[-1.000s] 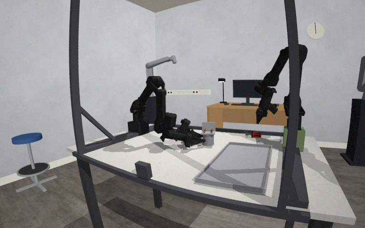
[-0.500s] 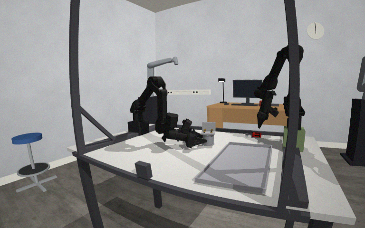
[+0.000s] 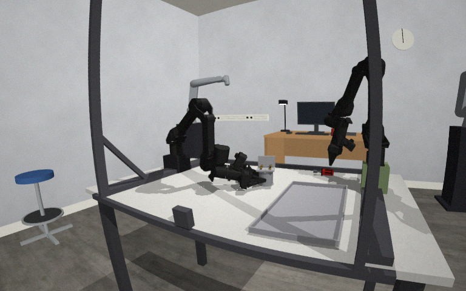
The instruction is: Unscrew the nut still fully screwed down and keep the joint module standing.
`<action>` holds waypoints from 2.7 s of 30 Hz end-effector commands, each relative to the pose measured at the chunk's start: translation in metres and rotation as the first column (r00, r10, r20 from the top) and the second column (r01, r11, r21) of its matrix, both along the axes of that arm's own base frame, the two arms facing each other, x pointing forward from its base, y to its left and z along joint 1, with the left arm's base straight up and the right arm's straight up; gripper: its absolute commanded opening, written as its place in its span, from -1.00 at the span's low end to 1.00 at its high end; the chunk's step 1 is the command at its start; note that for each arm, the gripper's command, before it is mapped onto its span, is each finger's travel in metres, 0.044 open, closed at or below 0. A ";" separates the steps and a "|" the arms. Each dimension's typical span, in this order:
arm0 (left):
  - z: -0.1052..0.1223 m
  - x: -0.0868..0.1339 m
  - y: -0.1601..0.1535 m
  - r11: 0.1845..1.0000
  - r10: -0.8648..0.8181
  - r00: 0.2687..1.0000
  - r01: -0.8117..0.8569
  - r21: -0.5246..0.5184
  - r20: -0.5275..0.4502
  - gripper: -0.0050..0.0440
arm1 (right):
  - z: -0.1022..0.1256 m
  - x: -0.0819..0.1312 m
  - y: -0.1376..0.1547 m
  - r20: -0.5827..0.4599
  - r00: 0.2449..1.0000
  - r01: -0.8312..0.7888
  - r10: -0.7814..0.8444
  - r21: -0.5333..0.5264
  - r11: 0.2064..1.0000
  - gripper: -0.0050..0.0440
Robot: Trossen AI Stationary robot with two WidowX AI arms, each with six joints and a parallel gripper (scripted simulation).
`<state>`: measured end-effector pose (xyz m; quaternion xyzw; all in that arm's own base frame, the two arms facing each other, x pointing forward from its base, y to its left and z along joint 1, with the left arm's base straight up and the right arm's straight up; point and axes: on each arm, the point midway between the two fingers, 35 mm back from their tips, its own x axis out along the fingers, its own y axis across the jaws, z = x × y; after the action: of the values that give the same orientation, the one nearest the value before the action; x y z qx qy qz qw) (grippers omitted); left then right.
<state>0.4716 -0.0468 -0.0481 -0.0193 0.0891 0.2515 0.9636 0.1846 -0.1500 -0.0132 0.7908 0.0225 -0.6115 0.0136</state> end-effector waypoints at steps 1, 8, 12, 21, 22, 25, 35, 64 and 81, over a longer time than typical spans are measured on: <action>0.012 0.011 0.003 1.000 0.005 0.999 -0.005 -0.008 0.034 0.84 | -0.005 0.005 0.000 0.008 1.000 -0.001 0.001 -0.003 1.000 0.08; 0.015 0.014 0.003 1.000 0.006 0.999 -0.006 -0.011 0.042 0.84 | -0.008 0.008 -0.003 0.013 1.000 0.000 0.000 -0.009 1.000 0.08; 0.013 0.014 0.004 1.000 0.006 0.999 -0.005 -0.010 0.038 0.84 | -0.015 0.007 -0.001 0.007 1.000 0.000 0.000 -0.006 1.000 0.08; 0.012 0.016 0.005 1.000 0.007 0.999 -0.006 -0.009 0.037 0.84 | -0.029 0.012 -0.001 0.010 1.000 0.001 -0.001 -0.010 1.000 0.08; 0.016 0.015 0.004 1.000 0.007 0.999 -0.006 -0.013 0.043 0.84 | -0.028 0.013 -0.002 0.012 1.000 0.001 -0.001 -0.012 1.000 0.08; 0.016 0.015 0.004 1.000 0.007 0.999 -0.006 -0.013 0.043 0.84 | -0.028 0.013 -0.003 0.013 1.000 0.002 -0.001 -0.012 1.000 0.08; 0.015 0.016 0.005 1.000 0.008 0.999 -0.007 -0.012 0.042 0.84 | -0.035 0.014 -0.002 0.011 1.000 0.001 -0.001 -0.012 1.000 0.08; 0.015 0.016 0.005 1.000 0.008 0.999 -0.007 -0.012 0.042 0.41 | -0.042 0.014 -0.001 0.006 1.000 0.002 -0.002 -0.008 1.000 0.08; 0.015 0.016 0.005 1.000 0.008 0.999 -0.007 -0.012 0.042 0.33 | -0.046 0.016 -0.002 0.008 1.000 0.002 -0.002 -0.010 1.000 0.08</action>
<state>0.4797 -0.0412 -0.0476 -0.0215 0.0867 0.2538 0.9631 0.1976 -0.1497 -0.0604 0.7914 0.0215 -0.6107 0.0138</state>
